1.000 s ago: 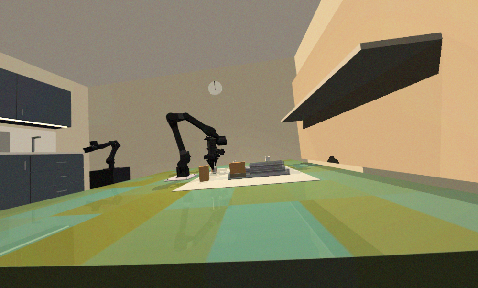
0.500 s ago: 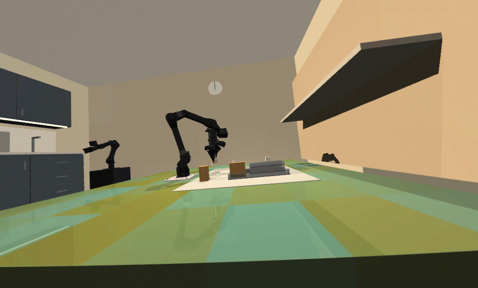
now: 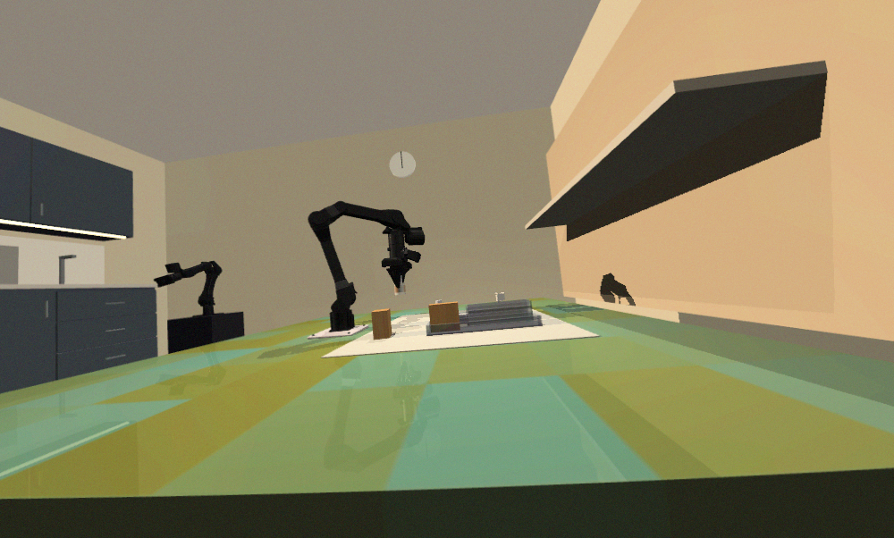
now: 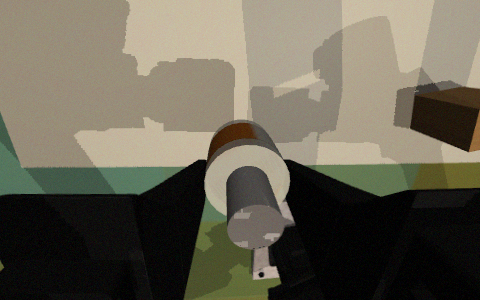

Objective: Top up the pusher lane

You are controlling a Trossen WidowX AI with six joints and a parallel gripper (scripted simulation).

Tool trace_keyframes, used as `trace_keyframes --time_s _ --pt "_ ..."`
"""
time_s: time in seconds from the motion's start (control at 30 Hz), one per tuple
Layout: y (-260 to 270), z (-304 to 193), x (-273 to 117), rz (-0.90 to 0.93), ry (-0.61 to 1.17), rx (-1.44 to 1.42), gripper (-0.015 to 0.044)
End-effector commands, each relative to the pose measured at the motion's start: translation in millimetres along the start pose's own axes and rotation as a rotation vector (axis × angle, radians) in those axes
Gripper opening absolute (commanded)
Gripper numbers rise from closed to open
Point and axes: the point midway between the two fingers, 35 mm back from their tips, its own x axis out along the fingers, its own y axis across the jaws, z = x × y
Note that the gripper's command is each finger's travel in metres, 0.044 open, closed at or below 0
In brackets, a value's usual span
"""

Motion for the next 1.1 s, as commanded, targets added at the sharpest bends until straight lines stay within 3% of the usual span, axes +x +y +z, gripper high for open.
trace_keyframes --time_s 0.0,1.07 --pt "-2.9 7.0 -2.0 0.010 -0.008 0.012 0.0000" --pt "-109.3 105.5 46.9 -0.005 -0.017 -0.044 0.0000"
